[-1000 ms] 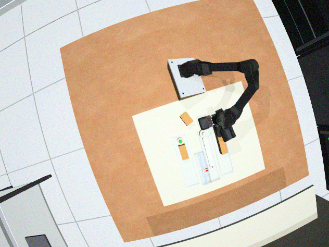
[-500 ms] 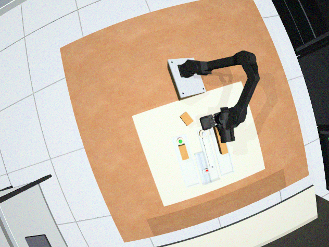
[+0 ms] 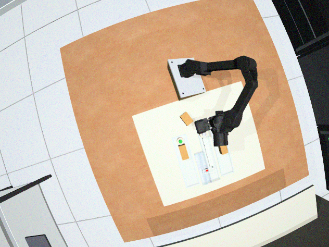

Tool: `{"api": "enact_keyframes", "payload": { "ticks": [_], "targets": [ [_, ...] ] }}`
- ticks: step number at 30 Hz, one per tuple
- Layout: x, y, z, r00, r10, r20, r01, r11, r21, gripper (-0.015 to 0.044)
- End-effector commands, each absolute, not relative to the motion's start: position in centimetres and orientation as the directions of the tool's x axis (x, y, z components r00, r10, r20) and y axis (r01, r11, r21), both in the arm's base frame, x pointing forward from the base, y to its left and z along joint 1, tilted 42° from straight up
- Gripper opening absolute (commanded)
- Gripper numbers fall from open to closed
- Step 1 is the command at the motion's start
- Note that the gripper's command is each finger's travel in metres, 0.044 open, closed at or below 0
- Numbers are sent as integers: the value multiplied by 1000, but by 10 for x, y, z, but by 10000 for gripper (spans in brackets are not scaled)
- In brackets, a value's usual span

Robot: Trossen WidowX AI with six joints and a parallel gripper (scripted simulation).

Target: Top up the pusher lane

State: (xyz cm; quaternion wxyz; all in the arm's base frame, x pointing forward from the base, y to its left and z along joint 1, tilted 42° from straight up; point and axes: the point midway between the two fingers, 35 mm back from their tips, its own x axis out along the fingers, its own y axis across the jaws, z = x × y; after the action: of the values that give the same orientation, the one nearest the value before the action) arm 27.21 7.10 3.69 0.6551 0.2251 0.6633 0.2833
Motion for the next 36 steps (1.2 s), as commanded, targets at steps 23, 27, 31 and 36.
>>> {"api": "enact_keyframes", "payload": {
  "ticks": [23,27,31,36],
  "targets": [
    [275,75,-39,-47,669,-742,-55,740,670,0],
    [275,75,-39,-47,669,-742,-55,740,670,0],
    [276,75,-39,-47,669,-742,-55,740,670,0],
    [278,75,-39,-47,669,-742,-55,740,670,0]
  ]
}}
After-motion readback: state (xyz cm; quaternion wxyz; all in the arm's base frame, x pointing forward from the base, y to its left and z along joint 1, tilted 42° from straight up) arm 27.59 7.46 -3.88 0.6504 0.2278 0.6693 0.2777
